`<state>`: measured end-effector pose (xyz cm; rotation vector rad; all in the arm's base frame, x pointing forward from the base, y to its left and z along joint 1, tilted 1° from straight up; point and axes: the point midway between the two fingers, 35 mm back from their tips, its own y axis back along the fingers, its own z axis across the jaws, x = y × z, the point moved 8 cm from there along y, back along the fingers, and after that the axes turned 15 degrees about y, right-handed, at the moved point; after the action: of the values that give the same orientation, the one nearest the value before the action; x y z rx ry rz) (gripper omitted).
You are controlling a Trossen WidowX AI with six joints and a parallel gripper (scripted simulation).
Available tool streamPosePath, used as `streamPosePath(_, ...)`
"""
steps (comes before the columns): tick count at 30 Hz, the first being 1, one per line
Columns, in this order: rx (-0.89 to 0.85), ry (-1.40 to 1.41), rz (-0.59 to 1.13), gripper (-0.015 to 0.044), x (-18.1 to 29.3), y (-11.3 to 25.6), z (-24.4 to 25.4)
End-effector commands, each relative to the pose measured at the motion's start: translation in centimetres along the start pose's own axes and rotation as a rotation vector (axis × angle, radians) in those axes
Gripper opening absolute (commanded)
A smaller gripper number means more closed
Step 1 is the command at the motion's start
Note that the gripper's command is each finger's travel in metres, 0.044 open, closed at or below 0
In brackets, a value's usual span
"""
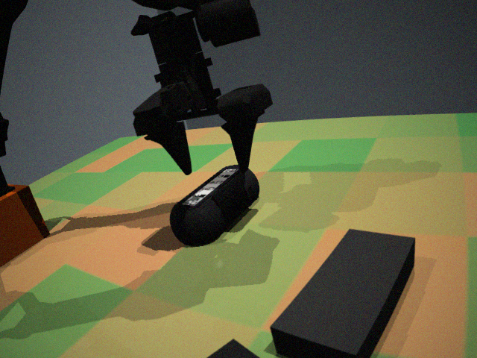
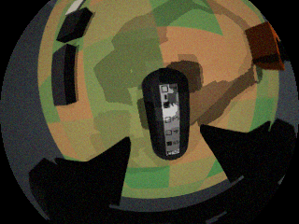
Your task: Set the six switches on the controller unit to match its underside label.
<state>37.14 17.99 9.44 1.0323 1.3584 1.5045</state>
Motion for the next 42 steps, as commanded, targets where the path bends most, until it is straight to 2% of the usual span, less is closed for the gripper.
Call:
streamPosePath(1,0.026,0.021,-0.003,0.0440,0.4,-0.6,-0.5)
streamPosePath(17,0.026,0.021,-0.003,0.0440,0.4,-0.6,-0.5)
streamPosePath(21,0.030,0.104,0.000,0.0335,0.4,-0.5,-0.3)
streamPosePath(34,0.058,0.822,0.044,0.0000,0.4,0.0,1.0)
streamPosePath(42,0.062,1.263,0.083,0.0000,0.4,0.3,1.8)
